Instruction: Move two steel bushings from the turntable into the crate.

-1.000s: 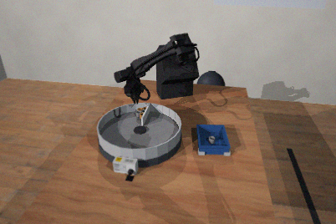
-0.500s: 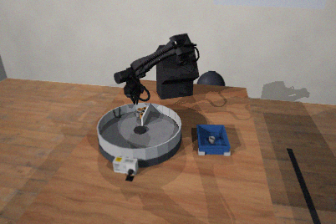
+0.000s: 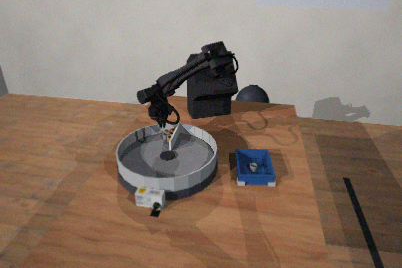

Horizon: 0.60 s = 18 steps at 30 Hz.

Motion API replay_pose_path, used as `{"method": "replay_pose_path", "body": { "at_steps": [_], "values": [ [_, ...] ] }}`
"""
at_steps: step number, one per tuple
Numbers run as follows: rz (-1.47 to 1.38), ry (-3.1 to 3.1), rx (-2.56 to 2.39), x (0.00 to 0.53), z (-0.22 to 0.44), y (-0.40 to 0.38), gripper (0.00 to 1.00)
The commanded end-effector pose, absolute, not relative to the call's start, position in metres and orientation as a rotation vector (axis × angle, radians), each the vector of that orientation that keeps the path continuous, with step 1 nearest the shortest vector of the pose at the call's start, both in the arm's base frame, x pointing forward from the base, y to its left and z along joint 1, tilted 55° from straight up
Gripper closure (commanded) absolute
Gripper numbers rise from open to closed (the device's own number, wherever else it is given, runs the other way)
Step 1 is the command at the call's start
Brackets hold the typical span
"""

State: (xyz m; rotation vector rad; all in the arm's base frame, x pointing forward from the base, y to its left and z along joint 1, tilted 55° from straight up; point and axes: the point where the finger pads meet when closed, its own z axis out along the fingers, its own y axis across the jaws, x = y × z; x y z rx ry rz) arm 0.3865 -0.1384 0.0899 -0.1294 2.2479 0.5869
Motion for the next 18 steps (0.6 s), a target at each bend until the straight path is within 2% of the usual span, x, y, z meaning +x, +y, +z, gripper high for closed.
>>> {"method": "replay_pose_path", "body": {
  "at_steps": [1,18],
  "values": [
    [0.538,2.222,-0.111,0.3884,0.1002,-0.1544,0.87],
    [0.537,2.221,-0.113,0.3884,0.1002,-0.1544,0.87]
  ]
}}
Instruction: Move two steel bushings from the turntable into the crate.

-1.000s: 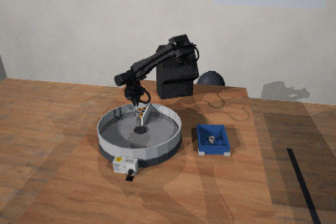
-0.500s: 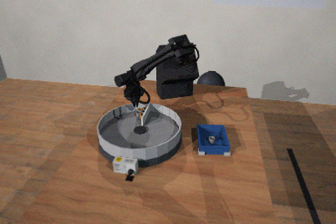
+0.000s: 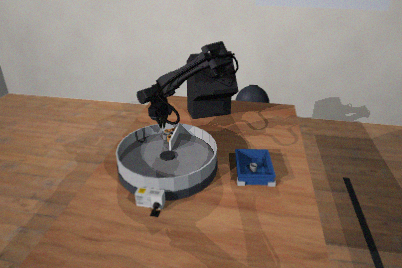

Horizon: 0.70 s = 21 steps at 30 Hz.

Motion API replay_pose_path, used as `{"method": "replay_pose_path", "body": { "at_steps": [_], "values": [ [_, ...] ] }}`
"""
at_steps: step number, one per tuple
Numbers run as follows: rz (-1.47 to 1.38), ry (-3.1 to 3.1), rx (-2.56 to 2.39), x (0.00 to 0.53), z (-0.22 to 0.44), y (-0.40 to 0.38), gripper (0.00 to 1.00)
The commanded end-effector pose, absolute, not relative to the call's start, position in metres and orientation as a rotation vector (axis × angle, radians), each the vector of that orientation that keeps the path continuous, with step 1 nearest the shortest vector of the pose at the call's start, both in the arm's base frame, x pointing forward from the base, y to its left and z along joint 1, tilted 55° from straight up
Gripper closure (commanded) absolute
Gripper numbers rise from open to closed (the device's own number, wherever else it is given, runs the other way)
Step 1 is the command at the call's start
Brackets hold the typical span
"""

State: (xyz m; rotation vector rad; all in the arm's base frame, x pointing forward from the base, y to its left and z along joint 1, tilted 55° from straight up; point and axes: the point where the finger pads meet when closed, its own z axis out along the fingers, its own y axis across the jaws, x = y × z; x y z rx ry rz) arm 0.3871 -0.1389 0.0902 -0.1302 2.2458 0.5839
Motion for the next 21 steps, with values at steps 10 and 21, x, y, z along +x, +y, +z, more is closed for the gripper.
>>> {"method": "replay_pose_path", "body": {
  "at_steps": [10,21],
  "values": [
    [0.563,2.242,-0.093,0.382,0.088,-0.148,0.87],
    [0.548,2.230,-0.105,0.386,0.093,-0.150,0.87]
  ]
}}
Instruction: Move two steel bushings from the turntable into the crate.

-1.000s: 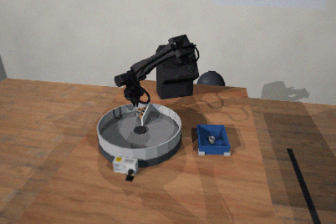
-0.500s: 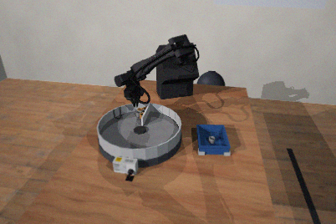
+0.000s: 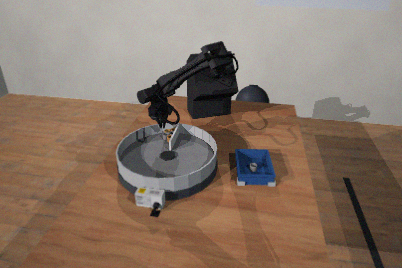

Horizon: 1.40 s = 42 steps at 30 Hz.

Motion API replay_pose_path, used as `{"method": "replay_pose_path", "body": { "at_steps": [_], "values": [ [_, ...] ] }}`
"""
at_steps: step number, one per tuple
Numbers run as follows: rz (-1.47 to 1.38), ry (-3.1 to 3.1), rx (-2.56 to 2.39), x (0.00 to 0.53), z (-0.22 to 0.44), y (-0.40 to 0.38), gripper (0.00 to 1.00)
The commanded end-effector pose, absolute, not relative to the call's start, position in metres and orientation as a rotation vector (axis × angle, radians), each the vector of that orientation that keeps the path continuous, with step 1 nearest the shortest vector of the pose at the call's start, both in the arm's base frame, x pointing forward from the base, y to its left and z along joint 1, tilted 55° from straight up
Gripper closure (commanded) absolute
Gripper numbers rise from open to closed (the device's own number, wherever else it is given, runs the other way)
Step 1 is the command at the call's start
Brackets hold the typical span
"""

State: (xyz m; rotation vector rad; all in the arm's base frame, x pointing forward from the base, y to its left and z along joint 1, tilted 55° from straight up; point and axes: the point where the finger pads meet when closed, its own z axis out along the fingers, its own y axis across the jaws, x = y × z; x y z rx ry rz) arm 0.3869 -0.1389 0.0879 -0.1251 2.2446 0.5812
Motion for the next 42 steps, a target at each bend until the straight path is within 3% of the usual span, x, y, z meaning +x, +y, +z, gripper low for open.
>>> {"method": "replay_pose_path", "body": {
  "at_steps": [1,42],
  "values": [
    [0.548,2.230,-0.105,0.3857,0.0929,-0.1500,0.87],
    [0.553,2.235,-0.103,0.3826,0.0910,-0.1439,0.87]
  ]
}}
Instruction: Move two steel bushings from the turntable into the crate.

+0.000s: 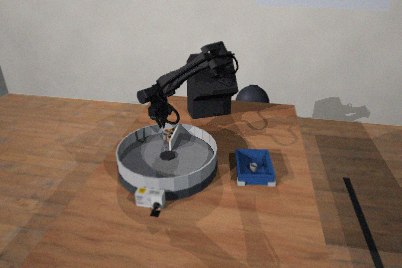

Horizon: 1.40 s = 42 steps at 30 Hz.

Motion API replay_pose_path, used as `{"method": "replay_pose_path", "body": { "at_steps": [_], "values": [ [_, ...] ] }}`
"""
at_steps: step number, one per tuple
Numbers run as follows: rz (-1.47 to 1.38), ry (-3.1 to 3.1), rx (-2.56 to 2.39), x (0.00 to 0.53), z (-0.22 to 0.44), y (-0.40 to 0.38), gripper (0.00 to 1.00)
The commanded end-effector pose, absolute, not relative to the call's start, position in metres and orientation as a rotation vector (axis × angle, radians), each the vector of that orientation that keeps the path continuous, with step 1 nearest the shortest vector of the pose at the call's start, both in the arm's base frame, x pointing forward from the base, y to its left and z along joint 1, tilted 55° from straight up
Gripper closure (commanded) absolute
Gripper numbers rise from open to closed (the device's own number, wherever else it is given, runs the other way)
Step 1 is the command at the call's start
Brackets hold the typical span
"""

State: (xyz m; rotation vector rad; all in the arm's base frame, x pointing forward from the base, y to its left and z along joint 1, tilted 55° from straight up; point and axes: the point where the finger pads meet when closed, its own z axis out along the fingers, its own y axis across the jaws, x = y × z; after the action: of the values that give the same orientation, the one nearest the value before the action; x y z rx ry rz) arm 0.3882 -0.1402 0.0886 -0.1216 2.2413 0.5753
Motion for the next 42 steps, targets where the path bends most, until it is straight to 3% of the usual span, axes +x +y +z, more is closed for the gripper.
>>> {"method": "replay_pose_path", "body": {
  "at_steps": [1,42],
  "values": [
    [0.552,2.235,-0.104,0.3826,0.0910,-0.1439,0.87],
    [0.540,2.225,-0.108,0.3848,0.0947,-0.1440,0.87]
  ]
}}
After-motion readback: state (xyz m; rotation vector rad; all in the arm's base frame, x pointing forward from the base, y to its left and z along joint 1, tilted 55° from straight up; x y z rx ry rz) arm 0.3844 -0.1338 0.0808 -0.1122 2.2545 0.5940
